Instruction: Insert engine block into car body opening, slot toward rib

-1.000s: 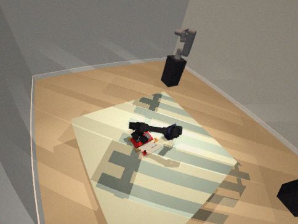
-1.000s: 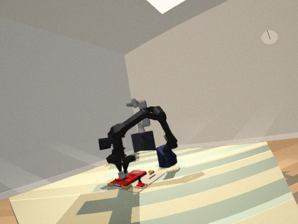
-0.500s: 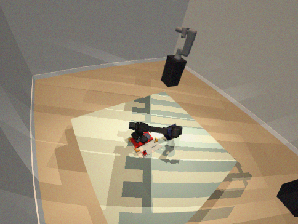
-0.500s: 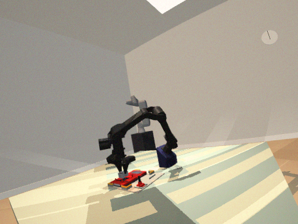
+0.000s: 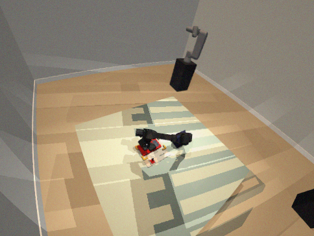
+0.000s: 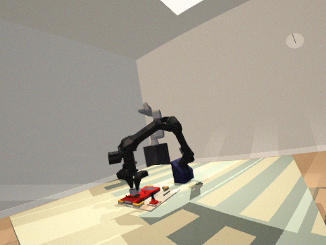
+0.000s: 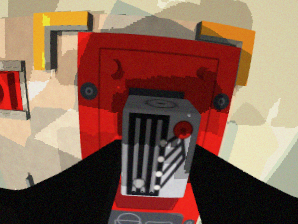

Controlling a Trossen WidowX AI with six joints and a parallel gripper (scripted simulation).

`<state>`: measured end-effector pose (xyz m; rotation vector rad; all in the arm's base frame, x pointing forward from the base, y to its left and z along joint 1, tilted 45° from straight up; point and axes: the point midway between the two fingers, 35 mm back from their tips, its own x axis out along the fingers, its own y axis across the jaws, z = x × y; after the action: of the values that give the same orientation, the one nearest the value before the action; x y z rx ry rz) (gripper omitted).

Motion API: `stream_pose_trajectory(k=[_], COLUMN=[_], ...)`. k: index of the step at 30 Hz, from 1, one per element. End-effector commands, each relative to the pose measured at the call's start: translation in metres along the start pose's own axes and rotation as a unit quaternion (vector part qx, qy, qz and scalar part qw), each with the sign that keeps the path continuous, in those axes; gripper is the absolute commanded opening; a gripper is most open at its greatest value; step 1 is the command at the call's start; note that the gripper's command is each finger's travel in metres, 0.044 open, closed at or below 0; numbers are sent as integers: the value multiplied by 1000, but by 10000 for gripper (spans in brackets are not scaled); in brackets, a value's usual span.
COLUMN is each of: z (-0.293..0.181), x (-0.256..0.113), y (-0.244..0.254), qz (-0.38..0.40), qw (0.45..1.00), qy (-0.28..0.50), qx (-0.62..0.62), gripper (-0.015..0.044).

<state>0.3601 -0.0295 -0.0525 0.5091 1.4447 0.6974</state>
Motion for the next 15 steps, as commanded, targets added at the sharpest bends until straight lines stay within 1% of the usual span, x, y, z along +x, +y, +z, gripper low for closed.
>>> stream_pose_trajectory(k=[1,15], z=[0,0], x=[1,2], y=[0,0], qz=[1,1], qw=[1000,1000], qy=[0,0], qx=[2,2], gripper=[159,159])
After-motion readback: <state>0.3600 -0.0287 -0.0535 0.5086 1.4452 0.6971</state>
